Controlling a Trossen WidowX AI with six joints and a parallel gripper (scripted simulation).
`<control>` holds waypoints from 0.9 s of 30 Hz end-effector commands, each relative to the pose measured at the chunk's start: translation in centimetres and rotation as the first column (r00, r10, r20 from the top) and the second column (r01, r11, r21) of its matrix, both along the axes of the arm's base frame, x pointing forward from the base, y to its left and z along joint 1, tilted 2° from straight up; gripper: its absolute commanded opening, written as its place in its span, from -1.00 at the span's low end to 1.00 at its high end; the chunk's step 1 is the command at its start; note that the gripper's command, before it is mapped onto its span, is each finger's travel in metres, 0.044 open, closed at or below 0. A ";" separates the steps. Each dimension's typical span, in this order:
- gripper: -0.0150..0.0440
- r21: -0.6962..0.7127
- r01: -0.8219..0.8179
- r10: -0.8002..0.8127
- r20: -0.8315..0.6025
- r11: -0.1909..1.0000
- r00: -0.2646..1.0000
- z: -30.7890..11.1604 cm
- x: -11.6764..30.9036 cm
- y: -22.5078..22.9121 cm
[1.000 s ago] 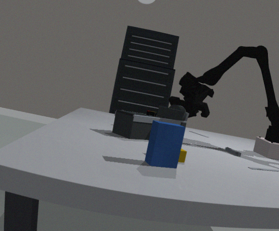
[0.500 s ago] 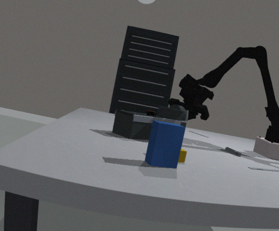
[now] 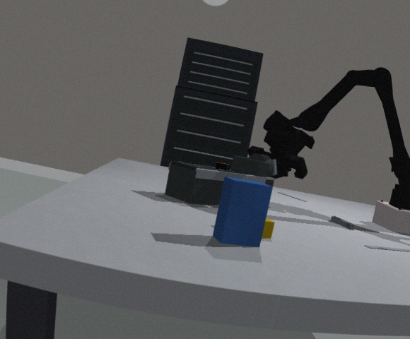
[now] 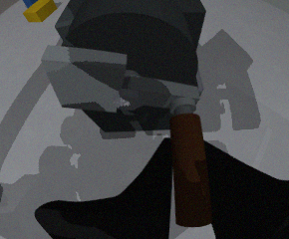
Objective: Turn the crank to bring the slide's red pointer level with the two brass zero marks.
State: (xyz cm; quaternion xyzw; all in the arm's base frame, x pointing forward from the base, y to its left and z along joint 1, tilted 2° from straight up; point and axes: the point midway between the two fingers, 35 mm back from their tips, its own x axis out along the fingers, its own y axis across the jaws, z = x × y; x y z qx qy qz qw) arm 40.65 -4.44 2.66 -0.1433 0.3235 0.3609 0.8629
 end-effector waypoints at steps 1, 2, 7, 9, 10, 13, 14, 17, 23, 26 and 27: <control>-0.49 -0.002 0.001 -0.001 -0.019 1.000 1.000 -0.9 -0.2 0.3; -0.49 -0.002 0.001 -0.001 -0.019 1.000 1.000 -0.9 -0.2 0.3; -0.49 -0.002 0.001 -0.001 -0.019 1.000 1.000 -1.0 -0.2 0.4; -0.49 -0.002 0.001 -0.001 -0.019 1.000 1.000 -1.1 -0.3 0.4; -0.49 -0.002 0.001 -0.001 -0.019 1.000 1.000 -1.1 -0.3 0.4; -0.49 -0.002 0.001 -0.001 -0.020 1.000 1.000 -1.1 -0.3 0.4; -0.49 -0.002 0.001 -0.001 -0.020 1.000 1.000 -1.2 -0.3 0.4; -0.49 -0.002 0.001 -0.001 -0.020 1.000 1.000 -1.2 -0.3 0.5; -0.49 -0.002 0.001 -0.001 -0.020 1.000 1.000 -1.3 -0.4 0.5; -0.49 -0.002 0.001 -0.001 -0.020 1.000 1.000 -1.3 -0.4 0.5; -0.49 -0.002 0.001 -0.001 -0.020 1.000 1.000 -1.3 -0.4 0.5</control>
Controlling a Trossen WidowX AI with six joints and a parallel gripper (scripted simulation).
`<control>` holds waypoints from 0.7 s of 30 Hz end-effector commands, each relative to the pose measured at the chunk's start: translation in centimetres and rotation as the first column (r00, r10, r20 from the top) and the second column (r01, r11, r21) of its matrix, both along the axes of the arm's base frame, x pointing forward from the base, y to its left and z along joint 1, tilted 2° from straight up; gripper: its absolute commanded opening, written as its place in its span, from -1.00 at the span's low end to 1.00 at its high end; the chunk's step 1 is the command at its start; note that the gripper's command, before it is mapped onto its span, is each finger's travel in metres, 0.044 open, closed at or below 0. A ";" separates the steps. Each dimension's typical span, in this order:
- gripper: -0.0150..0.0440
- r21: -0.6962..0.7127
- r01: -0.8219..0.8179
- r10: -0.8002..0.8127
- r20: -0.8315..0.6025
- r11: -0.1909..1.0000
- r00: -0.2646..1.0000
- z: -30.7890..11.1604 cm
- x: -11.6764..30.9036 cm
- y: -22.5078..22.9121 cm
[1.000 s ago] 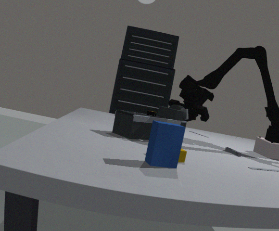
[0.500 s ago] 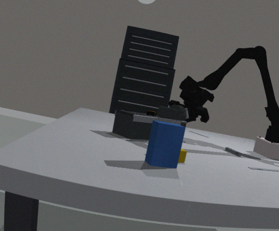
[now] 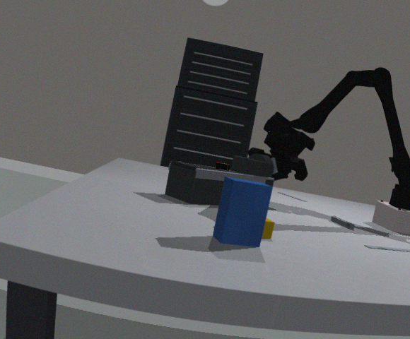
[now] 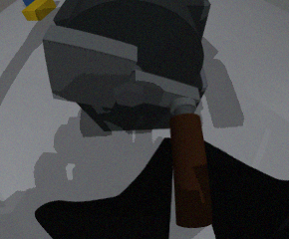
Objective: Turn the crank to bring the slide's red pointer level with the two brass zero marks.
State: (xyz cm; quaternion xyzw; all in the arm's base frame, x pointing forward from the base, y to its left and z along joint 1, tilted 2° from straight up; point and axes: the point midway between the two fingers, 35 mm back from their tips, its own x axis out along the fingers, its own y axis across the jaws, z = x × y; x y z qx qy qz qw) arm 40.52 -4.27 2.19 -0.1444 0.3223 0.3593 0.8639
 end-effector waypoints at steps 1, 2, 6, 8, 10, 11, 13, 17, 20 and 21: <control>-0.49 0.000 -0.001 0.001 -0.024 1.000 1.000 -0.8 -0.3 0.4; -0.49 0.000 -0.001 0.001 -0.024 1.000 1.000 -0.9 -0.3 0.4; -0.49 0.000 -0.001 0.001 -0.024 1.000 1.000 -0.9 -0.3 0.4; -0.49 0.000 -0.001 0.001 -0.024 1.000 1.000 -0.9 -0.3 0.4; -0.49 0.000 -0.001 0.001 -0.024 1.000 1.000 -0.9 -0.3 0.4; -0.49 0.000 -0.001 0.001 -0.024 1.000 1.000 -0.9 -0.3 0.4; -0.49 0.000 -0.001 0.001 -0.024 1.000 1.000 -0.9 -0.3 0.4; -0.49 0.000 -0.001 0.001 -0.024 1.000 1.000 -1.0 -0.3 0.5; -0.49 0.000 -0.001 0.001 -0.024 1.000 1.000 -1.0 -0.3 0.5; -0.49 0.000 -0.001 0.001 -0.024 1.000 1.000 -1.0 -0.4 0.5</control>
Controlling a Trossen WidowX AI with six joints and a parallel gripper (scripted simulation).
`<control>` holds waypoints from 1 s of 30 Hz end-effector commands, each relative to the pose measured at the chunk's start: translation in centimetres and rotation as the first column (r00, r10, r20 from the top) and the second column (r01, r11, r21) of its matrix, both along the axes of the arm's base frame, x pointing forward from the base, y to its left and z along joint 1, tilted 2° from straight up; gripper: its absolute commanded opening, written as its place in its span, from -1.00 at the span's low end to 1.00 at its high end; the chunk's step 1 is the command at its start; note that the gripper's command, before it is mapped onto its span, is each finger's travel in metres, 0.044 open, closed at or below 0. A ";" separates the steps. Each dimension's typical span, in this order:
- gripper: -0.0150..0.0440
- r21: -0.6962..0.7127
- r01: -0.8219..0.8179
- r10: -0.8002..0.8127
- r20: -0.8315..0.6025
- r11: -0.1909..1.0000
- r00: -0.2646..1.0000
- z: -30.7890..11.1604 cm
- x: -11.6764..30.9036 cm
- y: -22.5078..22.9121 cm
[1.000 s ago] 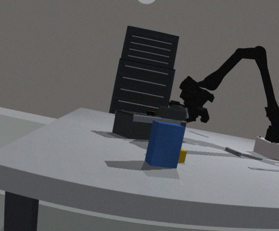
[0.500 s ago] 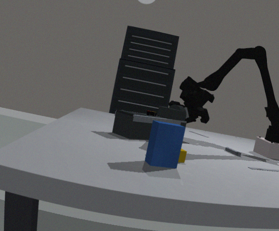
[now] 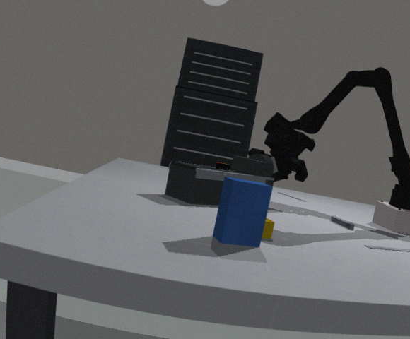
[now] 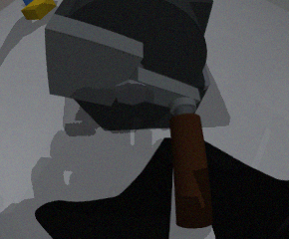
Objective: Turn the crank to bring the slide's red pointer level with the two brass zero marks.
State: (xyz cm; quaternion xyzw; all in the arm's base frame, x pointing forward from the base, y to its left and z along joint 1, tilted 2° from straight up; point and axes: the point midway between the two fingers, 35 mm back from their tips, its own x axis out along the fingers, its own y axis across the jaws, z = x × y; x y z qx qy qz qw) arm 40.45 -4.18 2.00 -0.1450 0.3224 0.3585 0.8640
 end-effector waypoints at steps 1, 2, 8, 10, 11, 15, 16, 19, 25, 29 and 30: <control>-0.49 0.002 -0.002 0.002 -0.024 1.000 1.000 -0.8 -0.3 0.4; -0.49 0.002 -0.002 0.002 -0.024 1.000 1.000 -0.8 -0.3 0.4; -0.49 0.002 -0.002 0.002 -0.024 1.000 1.000 -0.9 -0.3 0.4; -0.49 0.002 -0.002 0.002 -0.024 1.000 1.000 -0.9 -0.3 0.4; -0.49 0.002 -0.002 0.002 -0.024 1.000 1.000 -0.9 -0.3 0.4; -0.49 0.002 -0.002 0.002 -0.024 1.000 1.000 -0.9 -0.3 0.5; -0.49 0.002 -0.002 0.002 -0.024 1.000 1.000 -0.9 -0.3 0.5; -0.49 0.002 -0.002 0.002 -0.024 1.000 1.000 -0.9 -0.4 0.5; -0.49 0.002 -0.002 0.002 -0.024 1.000 1.000 -1.0 -0.4 0.5; -0.49 0.002 -0.002 0.002 -0.024 1.000 1.000 -1.0 -0.4 0.5; -0.49 0.002 -0.002 0.002 -0.024 1.000 1.000 -1.0 -0.4 0.5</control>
